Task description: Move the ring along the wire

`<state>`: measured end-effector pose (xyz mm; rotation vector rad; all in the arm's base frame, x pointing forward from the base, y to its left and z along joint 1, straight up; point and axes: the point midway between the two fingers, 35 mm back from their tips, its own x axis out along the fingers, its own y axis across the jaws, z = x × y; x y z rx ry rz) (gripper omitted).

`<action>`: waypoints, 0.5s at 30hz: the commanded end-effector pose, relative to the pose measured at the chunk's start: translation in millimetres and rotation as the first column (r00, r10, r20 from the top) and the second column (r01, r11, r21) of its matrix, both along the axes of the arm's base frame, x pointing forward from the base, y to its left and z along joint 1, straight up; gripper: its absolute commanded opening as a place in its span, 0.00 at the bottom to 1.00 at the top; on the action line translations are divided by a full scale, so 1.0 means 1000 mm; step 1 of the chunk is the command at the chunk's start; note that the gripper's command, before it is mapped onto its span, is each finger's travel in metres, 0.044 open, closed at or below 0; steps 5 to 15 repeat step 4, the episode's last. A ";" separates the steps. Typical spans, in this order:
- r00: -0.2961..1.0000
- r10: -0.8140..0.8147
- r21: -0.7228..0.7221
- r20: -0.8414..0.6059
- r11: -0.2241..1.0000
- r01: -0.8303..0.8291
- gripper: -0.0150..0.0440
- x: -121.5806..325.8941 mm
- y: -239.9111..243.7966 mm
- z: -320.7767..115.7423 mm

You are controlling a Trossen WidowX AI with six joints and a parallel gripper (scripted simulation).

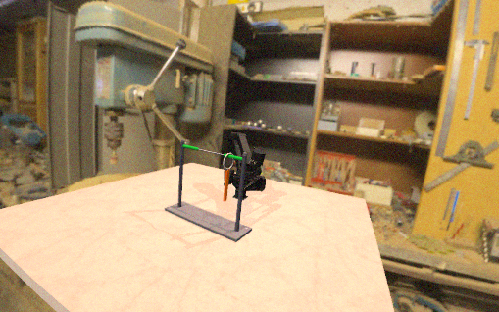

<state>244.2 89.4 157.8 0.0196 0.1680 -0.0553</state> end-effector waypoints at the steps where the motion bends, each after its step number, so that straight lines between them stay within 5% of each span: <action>1: 1.000 -0.005 -0.002 -0.004 1.000 0.005 1.00 -0.001 -0.001 -0.002; 15: 1.000 -0.005 -0.002 -0.004 1.000 0.005 1.00 -0.001 -0.001 -0.002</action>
